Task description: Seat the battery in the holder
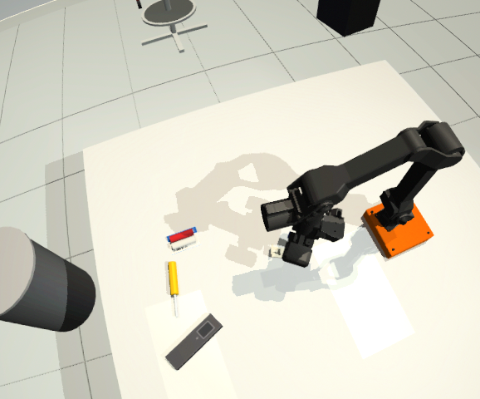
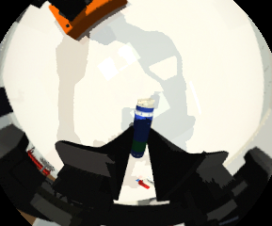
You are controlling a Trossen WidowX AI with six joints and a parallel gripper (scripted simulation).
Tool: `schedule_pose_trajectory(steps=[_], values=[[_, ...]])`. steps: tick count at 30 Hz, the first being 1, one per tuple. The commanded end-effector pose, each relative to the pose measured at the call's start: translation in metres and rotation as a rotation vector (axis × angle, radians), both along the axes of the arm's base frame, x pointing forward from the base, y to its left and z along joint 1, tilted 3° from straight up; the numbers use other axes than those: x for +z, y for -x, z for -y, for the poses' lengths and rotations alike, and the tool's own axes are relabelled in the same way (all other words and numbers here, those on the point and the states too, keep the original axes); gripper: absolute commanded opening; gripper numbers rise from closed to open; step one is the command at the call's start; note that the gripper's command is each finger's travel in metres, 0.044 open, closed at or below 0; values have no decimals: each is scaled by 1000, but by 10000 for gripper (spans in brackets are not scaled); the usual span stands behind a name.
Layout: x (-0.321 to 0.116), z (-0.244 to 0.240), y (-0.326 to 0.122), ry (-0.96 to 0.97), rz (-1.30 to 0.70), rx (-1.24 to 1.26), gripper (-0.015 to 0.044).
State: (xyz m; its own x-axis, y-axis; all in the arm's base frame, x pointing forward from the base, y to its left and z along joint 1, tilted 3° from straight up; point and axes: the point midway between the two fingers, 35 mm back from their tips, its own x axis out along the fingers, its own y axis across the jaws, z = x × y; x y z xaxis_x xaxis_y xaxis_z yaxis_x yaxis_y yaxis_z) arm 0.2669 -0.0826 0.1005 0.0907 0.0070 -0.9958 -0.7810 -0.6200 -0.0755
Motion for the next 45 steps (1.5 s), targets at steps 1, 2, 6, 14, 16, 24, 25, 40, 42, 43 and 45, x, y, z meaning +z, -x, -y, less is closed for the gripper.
schedule_pose_trajectory(steps=[1,2,6,14,16,24,25,40,42,43,45], values=[[2,1,-19,13,-2,160,59],[2,1,-23,15,-1,199,59],[2,1,-26,16,2,232,59],[-12,0,-26,-46,-63,236,59],[-17,0,-26,-69,-87,236,59],[-36,-2,-24,-160,-179,234,59],[-37,-2,-24,-165,-185,234,59],[-42,0,-28,-226,-252,238,59],[-43,0,-28,-235,-263,239,59],[-43,0,-29,-240,-268,239,59],[-44,1,-29,-249,-278,240,59]])
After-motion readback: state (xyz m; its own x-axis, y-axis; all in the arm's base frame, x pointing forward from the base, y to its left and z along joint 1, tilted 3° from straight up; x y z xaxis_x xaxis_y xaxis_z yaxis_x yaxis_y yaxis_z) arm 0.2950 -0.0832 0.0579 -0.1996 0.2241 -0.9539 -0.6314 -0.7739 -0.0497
